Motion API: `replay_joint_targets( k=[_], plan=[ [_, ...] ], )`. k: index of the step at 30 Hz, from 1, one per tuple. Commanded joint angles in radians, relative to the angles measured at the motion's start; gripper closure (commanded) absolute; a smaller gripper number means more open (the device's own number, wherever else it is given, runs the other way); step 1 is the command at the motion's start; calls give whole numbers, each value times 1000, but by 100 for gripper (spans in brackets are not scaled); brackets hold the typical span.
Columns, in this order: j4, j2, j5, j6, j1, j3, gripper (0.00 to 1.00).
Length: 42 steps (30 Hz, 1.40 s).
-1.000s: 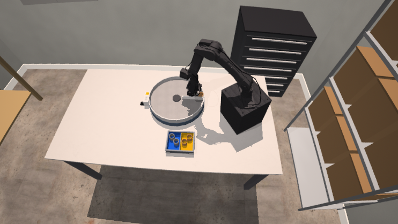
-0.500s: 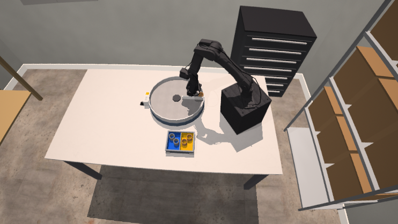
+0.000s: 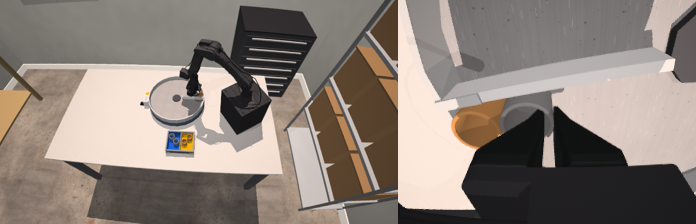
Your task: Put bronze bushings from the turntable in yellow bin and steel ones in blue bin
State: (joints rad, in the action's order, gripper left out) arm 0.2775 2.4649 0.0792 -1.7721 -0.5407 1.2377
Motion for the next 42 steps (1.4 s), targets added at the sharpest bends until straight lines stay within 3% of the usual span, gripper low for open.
replay_joint_targets(
  k=[1, 22, 35, 42],
  plan=[
    [20, -8, 1, 4, 4, -9, 100],
    [20, -9, 1, 4, 4, -9, 100],
    [85, -112, 9, -11, -15, -38, 100],
    [171, -210, 10, -18, -22, -36, 100]
  ],
)
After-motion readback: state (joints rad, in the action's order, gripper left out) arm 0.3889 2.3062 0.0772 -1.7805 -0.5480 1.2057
